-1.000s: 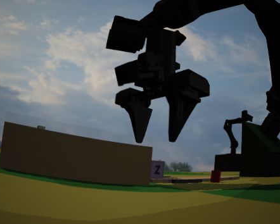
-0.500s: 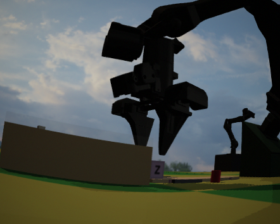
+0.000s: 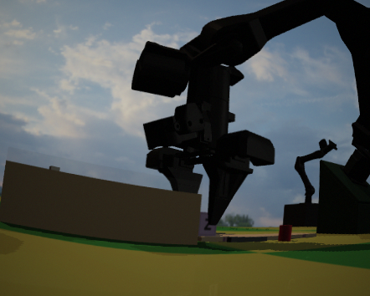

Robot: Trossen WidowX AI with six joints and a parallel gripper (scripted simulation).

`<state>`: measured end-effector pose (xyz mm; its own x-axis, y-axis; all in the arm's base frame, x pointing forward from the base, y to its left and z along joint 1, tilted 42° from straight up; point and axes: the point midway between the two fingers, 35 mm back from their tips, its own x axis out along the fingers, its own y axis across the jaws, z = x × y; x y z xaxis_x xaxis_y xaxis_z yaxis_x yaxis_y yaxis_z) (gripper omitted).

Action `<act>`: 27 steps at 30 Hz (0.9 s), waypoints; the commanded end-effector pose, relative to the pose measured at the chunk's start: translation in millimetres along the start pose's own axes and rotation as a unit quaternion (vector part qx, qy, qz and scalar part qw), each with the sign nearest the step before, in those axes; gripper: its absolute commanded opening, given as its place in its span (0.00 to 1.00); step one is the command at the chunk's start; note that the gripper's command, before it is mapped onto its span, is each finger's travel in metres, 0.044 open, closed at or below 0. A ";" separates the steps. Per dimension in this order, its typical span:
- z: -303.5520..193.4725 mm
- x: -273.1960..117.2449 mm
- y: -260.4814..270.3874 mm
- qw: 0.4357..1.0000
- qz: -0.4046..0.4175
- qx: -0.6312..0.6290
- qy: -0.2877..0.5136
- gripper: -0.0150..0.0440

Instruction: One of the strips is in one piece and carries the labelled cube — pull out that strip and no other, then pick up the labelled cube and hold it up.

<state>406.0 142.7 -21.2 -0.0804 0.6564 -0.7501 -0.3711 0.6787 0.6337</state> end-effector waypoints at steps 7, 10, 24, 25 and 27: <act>-3.1 9.9 0.7 1.000 0.003 0.004 0.004 0.68; -1.7 7.8 0.3 1.000 0.001 0.001 0.003 0.54; -10.9 -0.2 1.1 1.000 0.001 0.002 0.003 0.25; -14.7 -3.4 1.4 1.000 0.001 0.002 0.003 0.25; -22.4 -9.5 2.2 1.000 0.001 0.002 0.004 0.25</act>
<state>394.9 138.5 -20.6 -0.0838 0.6567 -0.7495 -0.3699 0.6779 0.6353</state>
